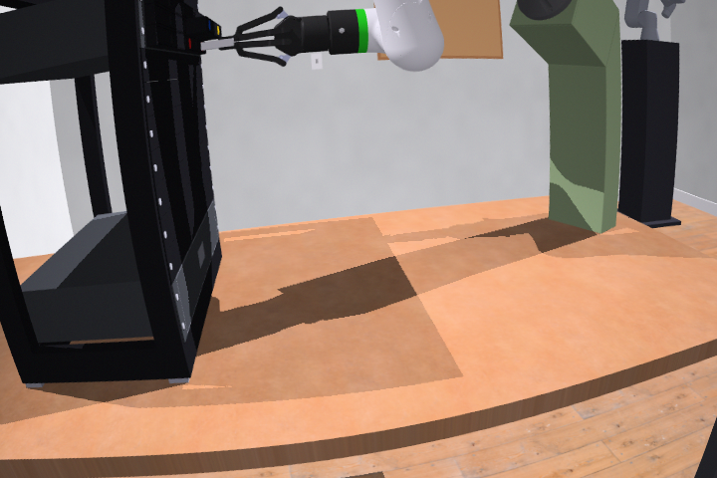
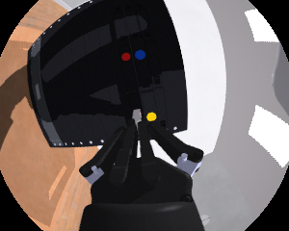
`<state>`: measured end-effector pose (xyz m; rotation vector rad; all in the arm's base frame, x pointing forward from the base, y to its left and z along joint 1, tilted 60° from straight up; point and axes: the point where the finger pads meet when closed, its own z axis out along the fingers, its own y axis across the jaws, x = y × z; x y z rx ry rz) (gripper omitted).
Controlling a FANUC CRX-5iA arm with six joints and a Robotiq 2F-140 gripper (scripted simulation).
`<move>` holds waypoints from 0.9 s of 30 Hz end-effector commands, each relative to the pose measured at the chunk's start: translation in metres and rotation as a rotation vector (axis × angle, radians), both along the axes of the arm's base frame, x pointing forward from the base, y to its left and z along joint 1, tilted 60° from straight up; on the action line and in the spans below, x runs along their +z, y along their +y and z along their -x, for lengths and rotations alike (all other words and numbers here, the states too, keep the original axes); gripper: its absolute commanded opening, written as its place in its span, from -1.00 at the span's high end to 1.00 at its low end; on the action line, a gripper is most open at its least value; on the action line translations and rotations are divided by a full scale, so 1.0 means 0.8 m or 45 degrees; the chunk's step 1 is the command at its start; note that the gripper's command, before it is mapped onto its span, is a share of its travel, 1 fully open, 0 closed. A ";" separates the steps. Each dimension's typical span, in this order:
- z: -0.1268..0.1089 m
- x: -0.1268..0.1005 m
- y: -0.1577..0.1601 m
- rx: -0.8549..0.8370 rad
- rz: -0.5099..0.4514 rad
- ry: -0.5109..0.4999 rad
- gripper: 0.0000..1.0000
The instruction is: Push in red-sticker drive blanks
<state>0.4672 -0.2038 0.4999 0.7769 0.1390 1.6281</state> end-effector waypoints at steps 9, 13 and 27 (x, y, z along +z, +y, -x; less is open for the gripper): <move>0.000 0.000 0.000 0.000 0.000 0.000 1.00; 0.000 0.000 0.000 0.000 0.000 0.000 1.00; 0.029 -0.039 0.017 0.000 0.000 0.000 1.00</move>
